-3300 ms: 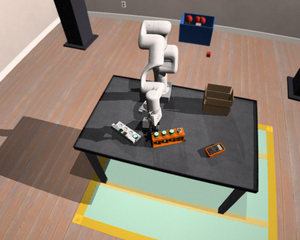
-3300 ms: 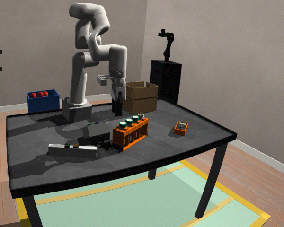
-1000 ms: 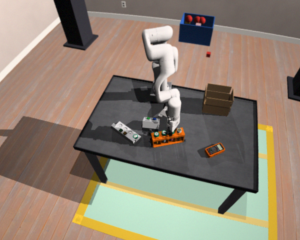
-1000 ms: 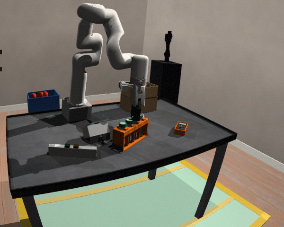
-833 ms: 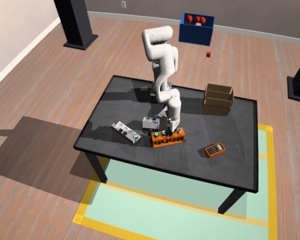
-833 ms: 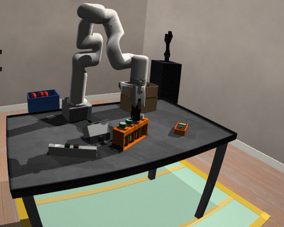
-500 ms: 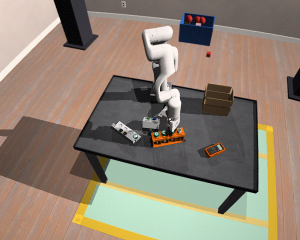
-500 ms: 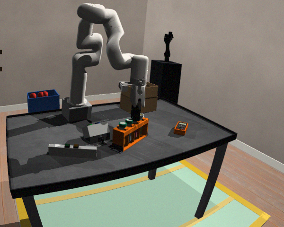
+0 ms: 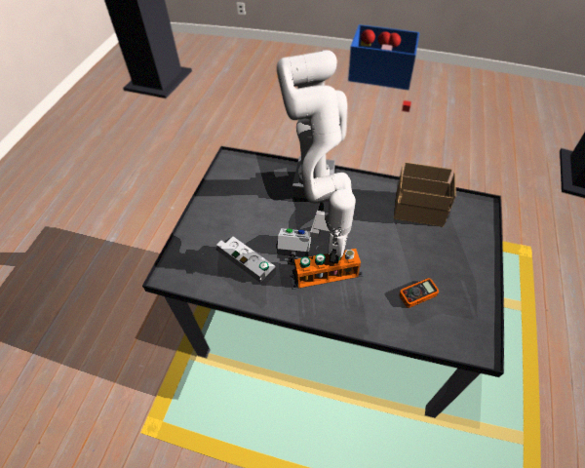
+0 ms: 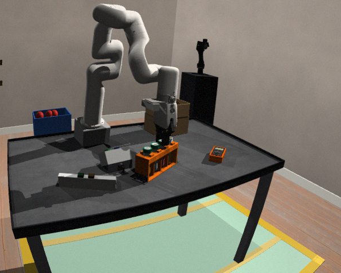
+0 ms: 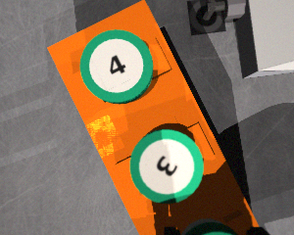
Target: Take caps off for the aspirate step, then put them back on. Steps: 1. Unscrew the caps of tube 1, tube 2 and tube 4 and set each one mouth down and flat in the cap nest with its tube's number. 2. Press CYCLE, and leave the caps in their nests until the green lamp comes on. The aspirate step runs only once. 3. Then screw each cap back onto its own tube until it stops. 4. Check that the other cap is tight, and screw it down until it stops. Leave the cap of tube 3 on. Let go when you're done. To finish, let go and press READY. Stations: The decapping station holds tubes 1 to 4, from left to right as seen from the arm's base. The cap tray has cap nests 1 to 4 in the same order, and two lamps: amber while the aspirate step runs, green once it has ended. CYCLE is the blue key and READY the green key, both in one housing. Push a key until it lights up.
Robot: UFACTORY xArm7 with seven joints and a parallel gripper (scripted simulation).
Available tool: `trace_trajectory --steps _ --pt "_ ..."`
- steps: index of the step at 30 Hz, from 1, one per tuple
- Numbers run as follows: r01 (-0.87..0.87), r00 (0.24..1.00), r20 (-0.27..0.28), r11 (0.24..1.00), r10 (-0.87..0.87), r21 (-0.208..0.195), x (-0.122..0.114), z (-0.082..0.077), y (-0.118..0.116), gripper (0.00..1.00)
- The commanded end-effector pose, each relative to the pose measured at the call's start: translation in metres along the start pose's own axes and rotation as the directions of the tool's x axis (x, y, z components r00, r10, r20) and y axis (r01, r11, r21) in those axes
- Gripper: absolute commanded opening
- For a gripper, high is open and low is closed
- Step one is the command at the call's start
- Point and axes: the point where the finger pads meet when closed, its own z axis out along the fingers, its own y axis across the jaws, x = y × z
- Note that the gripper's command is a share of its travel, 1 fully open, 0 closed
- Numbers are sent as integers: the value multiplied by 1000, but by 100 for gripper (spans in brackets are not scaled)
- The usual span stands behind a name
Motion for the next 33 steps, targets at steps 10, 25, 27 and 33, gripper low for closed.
trace_trajectory --steps 10,25,27,33 --pt "609 793 19 793 -609 6 0 -1 -1 0" --pt "949 314 15 314 -949 18 0 -2 -1 0" --pt "949 314 15 314 -949 18 0 -2 -1 0" --pt "949 314 15 314 -949 18 0 -2 -1 0"
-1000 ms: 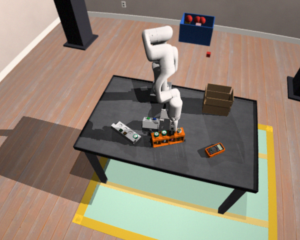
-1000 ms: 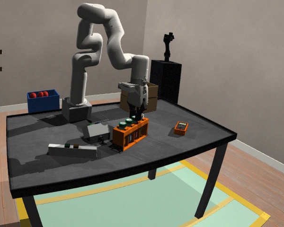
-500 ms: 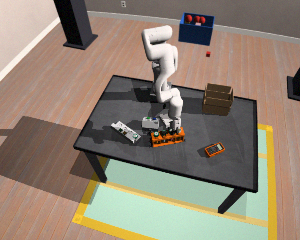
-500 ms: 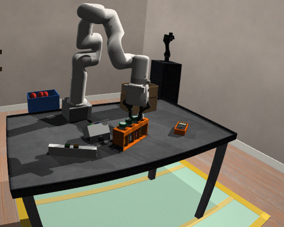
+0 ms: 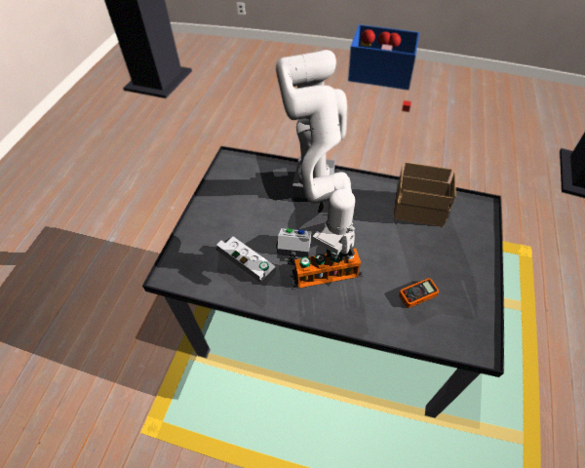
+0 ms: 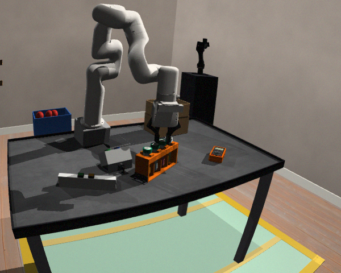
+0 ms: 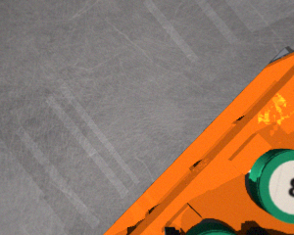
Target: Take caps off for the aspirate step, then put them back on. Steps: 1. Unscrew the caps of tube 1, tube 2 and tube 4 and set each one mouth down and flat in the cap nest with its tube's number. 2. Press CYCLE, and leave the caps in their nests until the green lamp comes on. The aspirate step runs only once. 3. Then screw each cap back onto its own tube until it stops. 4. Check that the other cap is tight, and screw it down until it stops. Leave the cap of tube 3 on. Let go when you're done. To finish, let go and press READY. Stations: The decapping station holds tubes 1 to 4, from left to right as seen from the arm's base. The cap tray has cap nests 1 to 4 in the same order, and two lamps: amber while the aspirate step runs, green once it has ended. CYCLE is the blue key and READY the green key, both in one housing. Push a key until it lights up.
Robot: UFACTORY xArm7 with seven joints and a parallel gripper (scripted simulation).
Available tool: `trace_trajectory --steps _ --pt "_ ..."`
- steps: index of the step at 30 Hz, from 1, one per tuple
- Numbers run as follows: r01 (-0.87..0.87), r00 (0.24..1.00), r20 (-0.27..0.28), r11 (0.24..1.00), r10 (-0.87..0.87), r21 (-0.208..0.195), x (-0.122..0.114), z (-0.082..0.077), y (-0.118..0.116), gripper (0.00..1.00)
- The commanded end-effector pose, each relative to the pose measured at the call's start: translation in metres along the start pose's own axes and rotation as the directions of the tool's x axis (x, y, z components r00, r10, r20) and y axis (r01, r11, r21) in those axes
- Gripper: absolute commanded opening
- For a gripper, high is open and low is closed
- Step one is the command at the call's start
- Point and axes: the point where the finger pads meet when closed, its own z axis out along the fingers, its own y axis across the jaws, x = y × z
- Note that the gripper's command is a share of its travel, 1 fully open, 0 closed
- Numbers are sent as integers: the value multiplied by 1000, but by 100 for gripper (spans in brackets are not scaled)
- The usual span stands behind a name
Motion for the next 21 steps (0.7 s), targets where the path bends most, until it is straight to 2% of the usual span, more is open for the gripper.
trace_trajectory --steps 1,2,12,13,15,16,18,21 --pt "16 1000 18 1000 -16 13 1 -1 -1 0" --pt "16 1000 18 1000 -16 13 1 -1 -1 46" --pt "16 1000 18 1000 -16 13 1 -1 -1 46" --pt "-67 998 19 998 67 11 1 -1 -1 46" --pt "-67 998 19 998 67 11 1 -1 -1 46" --pt "-150 989 20 989 150 10 1 -1 -1 46" --pt "-312 950 21 950 312 6 1 -1 -1 46" --pt "-424 906 23 906 424 4 1 -1 -1 46"
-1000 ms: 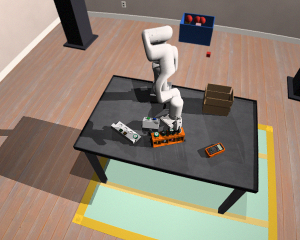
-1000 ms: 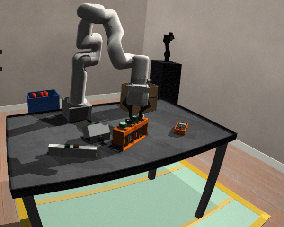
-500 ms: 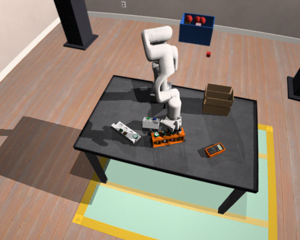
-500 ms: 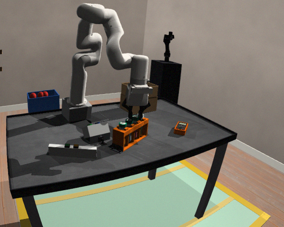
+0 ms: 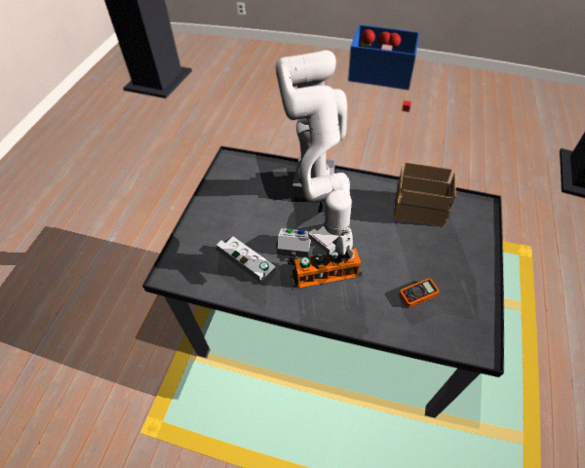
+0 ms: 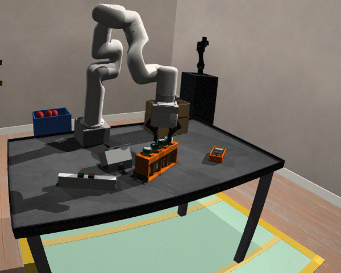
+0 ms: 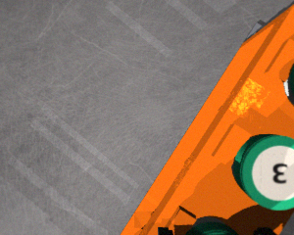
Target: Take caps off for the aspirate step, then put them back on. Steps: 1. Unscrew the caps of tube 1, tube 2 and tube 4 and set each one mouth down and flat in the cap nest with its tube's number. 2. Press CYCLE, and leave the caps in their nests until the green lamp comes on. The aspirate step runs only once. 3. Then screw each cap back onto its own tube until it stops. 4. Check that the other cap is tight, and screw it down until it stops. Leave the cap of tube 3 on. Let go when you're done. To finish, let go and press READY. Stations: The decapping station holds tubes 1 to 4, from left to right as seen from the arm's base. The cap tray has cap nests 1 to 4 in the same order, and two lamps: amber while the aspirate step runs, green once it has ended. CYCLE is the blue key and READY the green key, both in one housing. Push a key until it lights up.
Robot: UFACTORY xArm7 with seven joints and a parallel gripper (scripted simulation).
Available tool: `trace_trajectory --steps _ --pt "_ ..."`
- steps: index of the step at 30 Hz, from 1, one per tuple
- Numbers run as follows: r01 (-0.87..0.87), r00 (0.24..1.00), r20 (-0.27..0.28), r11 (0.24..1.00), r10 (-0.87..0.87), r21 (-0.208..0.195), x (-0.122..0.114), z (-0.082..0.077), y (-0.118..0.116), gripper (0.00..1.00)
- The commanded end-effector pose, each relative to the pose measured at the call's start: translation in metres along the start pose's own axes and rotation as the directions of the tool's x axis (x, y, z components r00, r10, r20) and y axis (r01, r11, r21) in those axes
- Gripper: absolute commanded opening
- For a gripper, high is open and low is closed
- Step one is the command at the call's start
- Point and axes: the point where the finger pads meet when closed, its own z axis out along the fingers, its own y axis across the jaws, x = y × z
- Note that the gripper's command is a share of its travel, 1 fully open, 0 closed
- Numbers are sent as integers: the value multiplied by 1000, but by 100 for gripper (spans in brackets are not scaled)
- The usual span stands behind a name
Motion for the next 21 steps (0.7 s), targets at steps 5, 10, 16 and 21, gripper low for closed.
trace_trajectory --steps 5,10,16,21 --pt "-448 894 -17 894 448 2 1 -1 -1 46" --pt "-601 799 -16 799 601 5 1 -1 -1 46" --pt "-803 596 -13 596 803 9 1 -1 -1 46" --pt "-915 404 -10 404 915 12 1 -1 -1 46"
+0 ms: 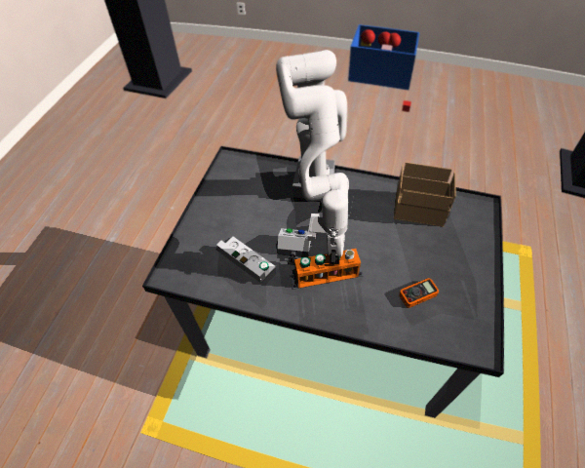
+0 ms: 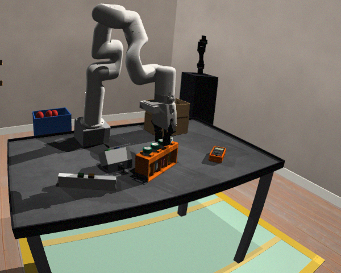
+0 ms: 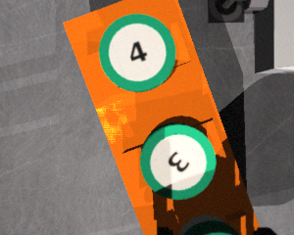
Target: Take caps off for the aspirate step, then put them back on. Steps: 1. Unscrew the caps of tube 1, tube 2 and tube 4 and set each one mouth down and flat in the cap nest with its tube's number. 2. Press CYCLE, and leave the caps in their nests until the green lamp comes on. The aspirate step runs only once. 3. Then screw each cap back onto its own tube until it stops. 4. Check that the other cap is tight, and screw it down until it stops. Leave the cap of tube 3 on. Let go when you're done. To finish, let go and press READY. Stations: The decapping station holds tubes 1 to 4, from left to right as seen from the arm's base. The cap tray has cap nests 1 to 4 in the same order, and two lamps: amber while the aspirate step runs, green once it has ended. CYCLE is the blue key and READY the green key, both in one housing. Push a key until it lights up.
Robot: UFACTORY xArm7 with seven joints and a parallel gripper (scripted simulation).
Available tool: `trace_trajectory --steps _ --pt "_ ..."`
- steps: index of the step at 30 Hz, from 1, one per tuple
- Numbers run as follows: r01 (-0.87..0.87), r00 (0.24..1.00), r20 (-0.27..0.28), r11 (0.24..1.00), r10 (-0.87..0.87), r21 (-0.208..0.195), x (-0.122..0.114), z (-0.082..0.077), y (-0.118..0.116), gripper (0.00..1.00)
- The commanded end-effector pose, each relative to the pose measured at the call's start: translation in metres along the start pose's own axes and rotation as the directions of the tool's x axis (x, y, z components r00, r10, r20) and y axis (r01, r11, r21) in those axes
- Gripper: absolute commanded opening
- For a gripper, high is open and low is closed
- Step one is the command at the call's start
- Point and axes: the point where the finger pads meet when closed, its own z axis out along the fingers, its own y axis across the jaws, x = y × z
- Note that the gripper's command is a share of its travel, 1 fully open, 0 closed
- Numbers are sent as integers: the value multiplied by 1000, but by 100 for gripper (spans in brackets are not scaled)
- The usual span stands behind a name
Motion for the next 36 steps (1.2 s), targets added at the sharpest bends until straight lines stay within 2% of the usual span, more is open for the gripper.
trace_trajectory --steps 1,5,13,14,28,32,36 --pt "-270 961 -45 962 271 24 -1 -1 -1 46" --pt "-410 910 -44 911 411 32 -1 -1 -1 46" --pt "-410 910 -44 911 411 32 -1 -1 -1 46" --pt "-410 910 -44 911 411 32 -1 -1 -1 0" --pt "-410 910 -44 911 411 32 -1 -1 -1 0" --pt "-221 974 -50 975 222 23 -1 -1 -1 0" --pt "-23 998 -53 1000 24 13 -1 -1 -1 0"
